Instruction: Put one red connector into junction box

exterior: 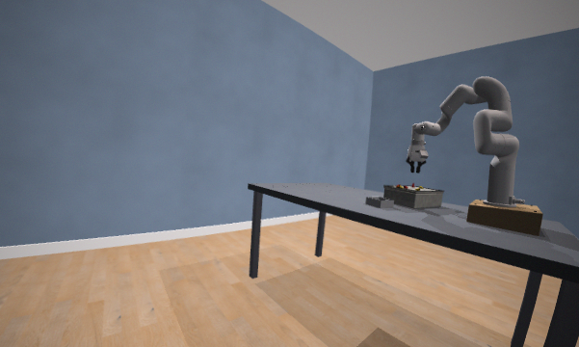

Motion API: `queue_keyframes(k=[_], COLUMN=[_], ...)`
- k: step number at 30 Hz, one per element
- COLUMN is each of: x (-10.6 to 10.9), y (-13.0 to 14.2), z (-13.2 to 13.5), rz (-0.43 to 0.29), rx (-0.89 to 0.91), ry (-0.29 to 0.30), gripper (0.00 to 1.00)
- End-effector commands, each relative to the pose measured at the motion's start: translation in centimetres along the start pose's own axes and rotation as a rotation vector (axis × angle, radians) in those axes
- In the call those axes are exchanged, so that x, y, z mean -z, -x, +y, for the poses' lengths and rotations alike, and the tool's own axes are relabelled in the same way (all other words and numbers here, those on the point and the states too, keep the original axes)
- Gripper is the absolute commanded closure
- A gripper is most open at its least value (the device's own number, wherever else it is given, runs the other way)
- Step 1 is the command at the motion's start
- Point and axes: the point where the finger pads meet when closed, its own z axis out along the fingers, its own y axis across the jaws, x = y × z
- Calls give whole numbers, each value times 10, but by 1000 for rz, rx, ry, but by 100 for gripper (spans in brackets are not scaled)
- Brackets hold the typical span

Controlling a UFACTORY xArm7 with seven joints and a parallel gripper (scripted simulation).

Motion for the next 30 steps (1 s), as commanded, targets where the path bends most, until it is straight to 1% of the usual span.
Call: queue_keyframes(k=[1, 5, 7, 11, 20, 22, 24, 28, 30], x=[-15, -28, -28, -36, -37, -45, -45, -73, -77], y=[12, 18, 18, 22, 22, 22, 22, 23, 23], z=[-3, -5, -5, -6, -7, -7, -7, -6, -6], rz=[-2, -3, -3, -3, -4, -3, -3, -3, -3], rx=[191, 320, 320, 405, 412, 412, 412, 412, 412], ry=[16, 19, 19, 21, 21, 20, 20, 20, 20], gripper=[70, 70, 70, 70, 70, 70, 70, 70, 70])
